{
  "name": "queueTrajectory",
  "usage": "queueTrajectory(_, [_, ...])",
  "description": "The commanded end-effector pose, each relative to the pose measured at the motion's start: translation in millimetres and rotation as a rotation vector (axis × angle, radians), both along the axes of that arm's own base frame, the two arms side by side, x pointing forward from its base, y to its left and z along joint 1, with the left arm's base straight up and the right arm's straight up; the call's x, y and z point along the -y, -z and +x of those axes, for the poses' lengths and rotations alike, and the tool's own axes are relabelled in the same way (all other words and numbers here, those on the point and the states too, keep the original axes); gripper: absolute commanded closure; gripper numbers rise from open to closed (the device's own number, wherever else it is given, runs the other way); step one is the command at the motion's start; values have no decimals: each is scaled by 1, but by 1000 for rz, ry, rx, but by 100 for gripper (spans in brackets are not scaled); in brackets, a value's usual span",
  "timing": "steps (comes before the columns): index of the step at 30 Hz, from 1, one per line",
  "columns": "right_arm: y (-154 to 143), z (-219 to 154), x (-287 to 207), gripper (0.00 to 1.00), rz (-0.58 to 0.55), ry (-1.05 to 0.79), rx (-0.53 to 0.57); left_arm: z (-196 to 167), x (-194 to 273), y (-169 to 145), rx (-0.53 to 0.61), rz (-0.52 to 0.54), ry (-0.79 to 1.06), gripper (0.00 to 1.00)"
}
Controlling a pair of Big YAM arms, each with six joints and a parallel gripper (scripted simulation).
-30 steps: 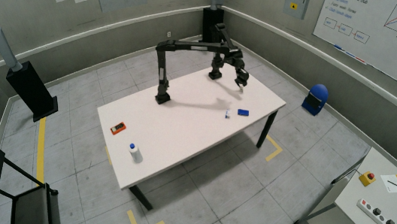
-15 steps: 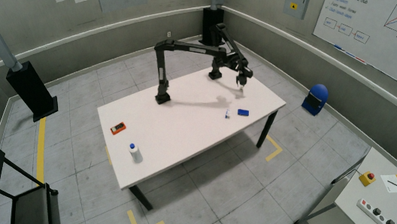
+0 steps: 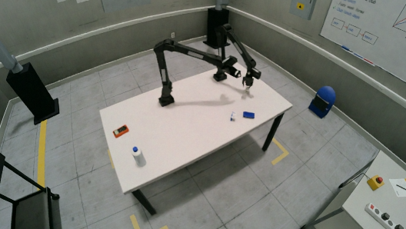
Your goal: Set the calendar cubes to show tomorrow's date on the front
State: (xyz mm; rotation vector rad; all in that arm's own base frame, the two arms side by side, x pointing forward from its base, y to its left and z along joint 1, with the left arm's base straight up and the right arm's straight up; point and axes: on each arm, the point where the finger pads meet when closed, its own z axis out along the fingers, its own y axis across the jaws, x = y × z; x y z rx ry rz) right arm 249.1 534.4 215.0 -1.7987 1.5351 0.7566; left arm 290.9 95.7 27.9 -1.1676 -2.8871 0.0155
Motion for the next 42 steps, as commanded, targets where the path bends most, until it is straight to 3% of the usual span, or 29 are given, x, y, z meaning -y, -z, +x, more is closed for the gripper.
queueTrajectory(1, [-21, -10, -3, 0, 179, 151, 19, 18, -7, -15, 37, -2, 25, 46])
queueTrajectory(23, [7, -64, 68, 0, 535, 444, -52, 18, -7, -15, 37, -2, 25, 46])
queueTrajectory(29, [21, -65, 72, 0, 512, 450, -35, 18, -7, -15, 37, -2, 25, 46])
queueTrajectory(32, [6, -62, 63, 0, 541, 447, -31, 33, -13, -17, 50, 2, 36, 46])
queueTrajectory(38, [6, -57, 66, 0, 541, 458, -28, 33, -13, 9, 40, -1, 36, 46])
queueTrajectory(42, [6, -57, 66, 0, 541, 458, -28, 34, -9, 11, 54, 4, 36, 52])
